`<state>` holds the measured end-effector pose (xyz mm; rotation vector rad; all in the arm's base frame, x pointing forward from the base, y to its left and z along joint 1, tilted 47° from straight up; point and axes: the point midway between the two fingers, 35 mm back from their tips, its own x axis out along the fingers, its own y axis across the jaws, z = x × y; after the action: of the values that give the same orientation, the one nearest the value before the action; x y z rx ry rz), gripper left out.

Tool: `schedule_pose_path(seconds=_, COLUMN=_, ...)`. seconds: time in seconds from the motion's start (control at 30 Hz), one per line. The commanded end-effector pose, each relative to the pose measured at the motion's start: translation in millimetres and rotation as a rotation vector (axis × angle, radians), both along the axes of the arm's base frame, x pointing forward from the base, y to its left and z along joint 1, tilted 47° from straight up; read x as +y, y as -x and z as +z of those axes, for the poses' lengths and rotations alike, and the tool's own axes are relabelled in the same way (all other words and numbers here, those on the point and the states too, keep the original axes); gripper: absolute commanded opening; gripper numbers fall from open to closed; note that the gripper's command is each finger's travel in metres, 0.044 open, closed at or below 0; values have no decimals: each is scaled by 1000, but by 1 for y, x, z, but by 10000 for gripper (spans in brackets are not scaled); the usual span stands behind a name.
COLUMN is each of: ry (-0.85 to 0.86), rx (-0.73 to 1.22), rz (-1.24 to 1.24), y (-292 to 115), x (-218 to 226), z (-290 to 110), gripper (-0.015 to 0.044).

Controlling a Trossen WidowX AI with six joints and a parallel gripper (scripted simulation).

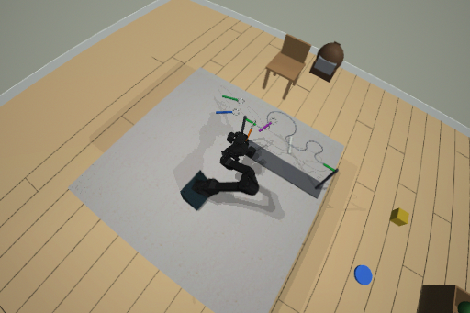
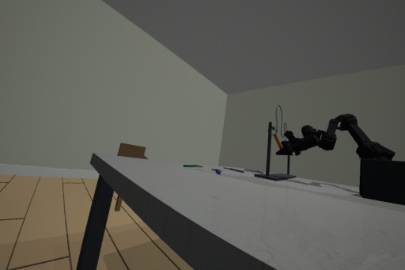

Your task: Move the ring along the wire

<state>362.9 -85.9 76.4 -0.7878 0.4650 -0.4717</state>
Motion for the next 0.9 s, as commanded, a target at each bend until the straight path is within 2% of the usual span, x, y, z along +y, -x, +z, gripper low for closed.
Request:
schedule_pose_path(seconds=0.0, ry=2, rx=3, rz=10, y=1, x=-2, z=-4, gripper=-150)
schedule_pose_path(seconds=0.67, ry=2, rx=3, rz=10, y=1, x=-2, z=-4, gripper=-150)
schedule_pose_path(seconds=0.87, ry=-1, rx=0, rz=5, y=1, x=-2, z=-4, gripper=7)
